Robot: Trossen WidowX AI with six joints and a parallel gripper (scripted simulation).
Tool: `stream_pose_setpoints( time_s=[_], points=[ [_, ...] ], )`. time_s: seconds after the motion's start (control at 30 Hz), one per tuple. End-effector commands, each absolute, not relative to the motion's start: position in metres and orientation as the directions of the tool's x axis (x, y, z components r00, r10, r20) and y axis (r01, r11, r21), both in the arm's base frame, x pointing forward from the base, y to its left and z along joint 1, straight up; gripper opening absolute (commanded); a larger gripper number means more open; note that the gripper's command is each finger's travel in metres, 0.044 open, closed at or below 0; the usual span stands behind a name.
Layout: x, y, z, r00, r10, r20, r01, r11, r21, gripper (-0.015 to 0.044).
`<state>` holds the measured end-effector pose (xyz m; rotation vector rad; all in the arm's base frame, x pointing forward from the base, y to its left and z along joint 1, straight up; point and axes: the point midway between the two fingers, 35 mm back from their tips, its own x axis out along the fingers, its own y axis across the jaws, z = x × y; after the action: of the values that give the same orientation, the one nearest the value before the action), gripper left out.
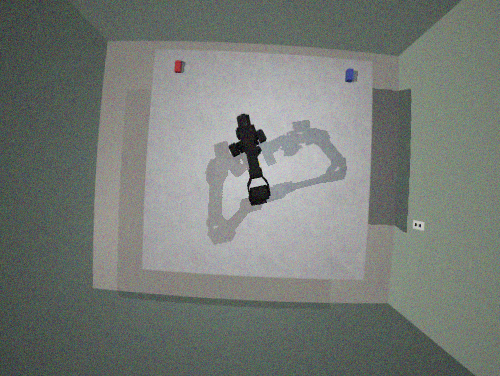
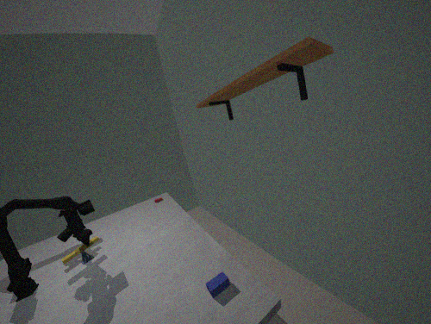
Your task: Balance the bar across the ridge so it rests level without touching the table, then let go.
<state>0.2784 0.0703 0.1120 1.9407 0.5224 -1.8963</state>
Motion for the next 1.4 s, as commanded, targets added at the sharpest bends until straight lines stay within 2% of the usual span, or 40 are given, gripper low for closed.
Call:
stream_pose_setpoints(
  time_s=[0.0,1.37],
  points=[
    [0.2788,0.0708,0.1112,0.022,0.006,-1.0,0.511,-0.859,0.007,0.0],
    [0.2786,0.0708,0.1077,0.022,0.006,-1.0,0.511,-0.859,0.007,0.0]
  ],
)
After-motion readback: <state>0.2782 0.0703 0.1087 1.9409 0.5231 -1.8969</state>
